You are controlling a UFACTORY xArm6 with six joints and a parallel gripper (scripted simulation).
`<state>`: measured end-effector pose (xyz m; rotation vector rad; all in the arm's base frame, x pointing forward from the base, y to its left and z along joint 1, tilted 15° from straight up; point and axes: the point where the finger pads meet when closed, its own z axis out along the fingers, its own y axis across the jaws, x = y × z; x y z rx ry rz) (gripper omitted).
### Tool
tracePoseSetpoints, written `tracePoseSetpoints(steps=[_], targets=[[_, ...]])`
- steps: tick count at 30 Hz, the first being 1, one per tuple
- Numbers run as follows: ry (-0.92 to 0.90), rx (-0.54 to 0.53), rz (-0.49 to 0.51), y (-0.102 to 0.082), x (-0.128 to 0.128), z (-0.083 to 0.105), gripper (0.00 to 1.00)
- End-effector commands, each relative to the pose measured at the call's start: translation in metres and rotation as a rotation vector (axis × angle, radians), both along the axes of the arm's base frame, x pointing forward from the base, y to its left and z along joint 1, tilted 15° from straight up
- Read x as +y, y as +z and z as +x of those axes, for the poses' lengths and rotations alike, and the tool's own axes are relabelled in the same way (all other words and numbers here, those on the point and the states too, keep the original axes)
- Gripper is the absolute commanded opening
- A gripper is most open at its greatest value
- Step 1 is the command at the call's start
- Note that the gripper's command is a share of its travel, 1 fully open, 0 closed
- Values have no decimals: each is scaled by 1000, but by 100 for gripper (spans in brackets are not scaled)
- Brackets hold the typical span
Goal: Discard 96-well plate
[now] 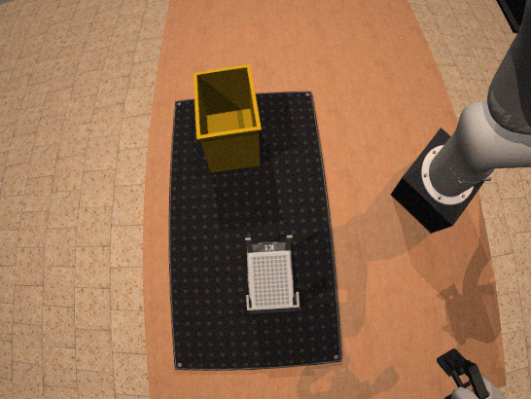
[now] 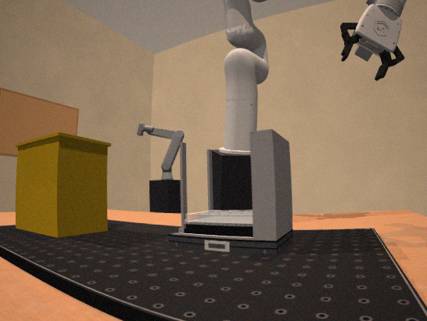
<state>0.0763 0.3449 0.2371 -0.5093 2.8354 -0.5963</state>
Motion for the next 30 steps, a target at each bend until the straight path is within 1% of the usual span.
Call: tracePoseSetpoints(steps=[1, 17, 30], targets=[[0, 0, 4, 1, 1, 0, 100], [0, 0, 4, 1, 1, 0, 100], [-324, 48, 153, -22, -10, 54, 100]])
